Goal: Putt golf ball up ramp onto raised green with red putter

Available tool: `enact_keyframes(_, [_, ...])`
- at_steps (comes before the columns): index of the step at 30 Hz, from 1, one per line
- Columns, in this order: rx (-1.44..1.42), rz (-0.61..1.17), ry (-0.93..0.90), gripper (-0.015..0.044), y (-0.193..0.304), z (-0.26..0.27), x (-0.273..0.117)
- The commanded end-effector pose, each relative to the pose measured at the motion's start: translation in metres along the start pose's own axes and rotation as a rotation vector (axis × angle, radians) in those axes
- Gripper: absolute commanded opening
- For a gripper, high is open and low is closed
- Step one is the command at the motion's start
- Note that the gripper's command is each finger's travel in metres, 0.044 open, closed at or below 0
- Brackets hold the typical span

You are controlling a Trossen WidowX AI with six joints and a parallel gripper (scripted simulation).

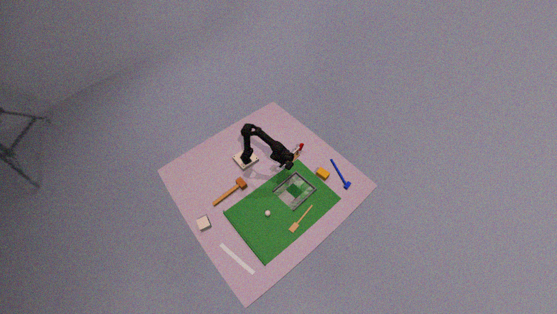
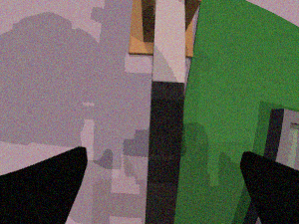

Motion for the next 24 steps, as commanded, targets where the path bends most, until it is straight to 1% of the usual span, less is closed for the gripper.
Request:
enact_keyframes(1, [0.007,0.010,-0.011,0.0440,0.004,0.002,0.009])
enact_keyframes(8, [0.007,0.010,-0.011,0.0440,0.007,0.003,0.020])
enact_keyframes(16, [0.007,0.010,-0.011,0.0440,0.007,0.003,0.021])
enact_keyframes(24, [0.000,0.002,-0.006,0.0230,0.005,0.001,0.018])
Point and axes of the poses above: the point midway between the two fingers, 35 mm back from their tips, its own x axis out along the fingers, its own z axis across the jaws, y = z × x, the point moved 5 cm from there along -x, back along the fingers, and after that the axes turned 1 degree about -x, right-handed, at the moved point
